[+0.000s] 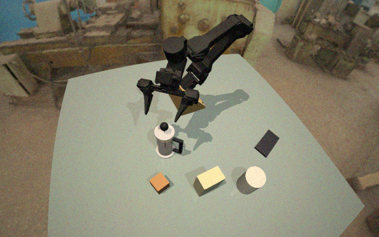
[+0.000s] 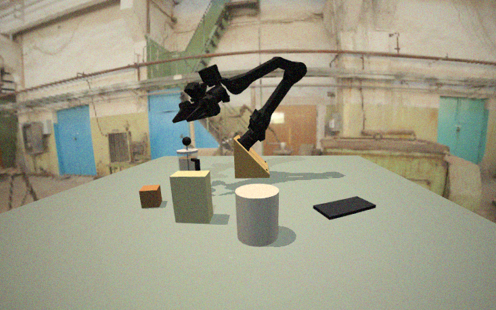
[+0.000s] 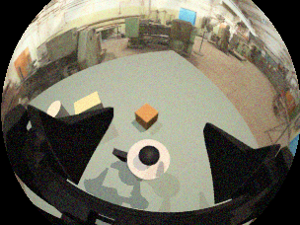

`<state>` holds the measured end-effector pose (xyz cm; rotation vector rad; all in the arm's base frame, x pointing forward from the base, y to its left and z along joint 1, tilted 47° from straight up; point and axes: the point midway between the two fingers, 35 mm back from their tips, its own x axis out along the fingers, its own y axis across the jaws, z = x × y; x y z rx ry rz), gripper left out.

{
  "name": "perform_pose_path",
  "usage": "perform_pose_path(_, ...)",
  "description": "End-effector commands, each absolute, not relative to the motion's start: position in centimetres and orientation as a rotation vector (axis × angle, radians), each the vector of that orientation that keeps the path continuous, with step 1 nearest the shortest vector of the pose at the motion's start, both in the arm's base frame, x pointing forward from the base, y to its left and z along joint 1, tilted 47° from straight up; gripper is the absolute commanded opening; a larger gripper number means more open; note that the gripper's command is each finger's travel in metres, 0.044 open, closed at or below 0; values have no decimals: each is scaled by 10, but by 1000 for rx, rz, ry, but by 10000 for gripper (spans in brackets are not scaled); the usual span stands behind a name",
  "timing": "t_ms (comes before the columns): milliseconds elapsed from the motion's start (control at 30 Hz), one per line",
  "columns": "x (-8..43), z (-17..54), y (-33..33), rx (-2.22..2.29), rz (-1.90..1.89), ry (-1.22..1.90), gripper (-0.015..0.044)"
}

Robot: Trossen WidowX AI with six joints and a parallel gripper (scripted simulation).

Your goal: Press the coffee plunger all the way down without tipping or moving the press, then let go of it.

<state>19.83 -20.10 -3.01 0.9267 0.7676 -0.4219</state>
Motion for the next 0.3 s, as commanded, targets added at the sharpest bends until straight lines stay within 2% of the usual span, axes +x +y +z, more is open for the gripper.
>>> perform_pose_path(0, 191, -10, -205, 918, -417, 758, 440)
perform_pose_path(267, 191, -11, -205, 918, -417, 758, 440)
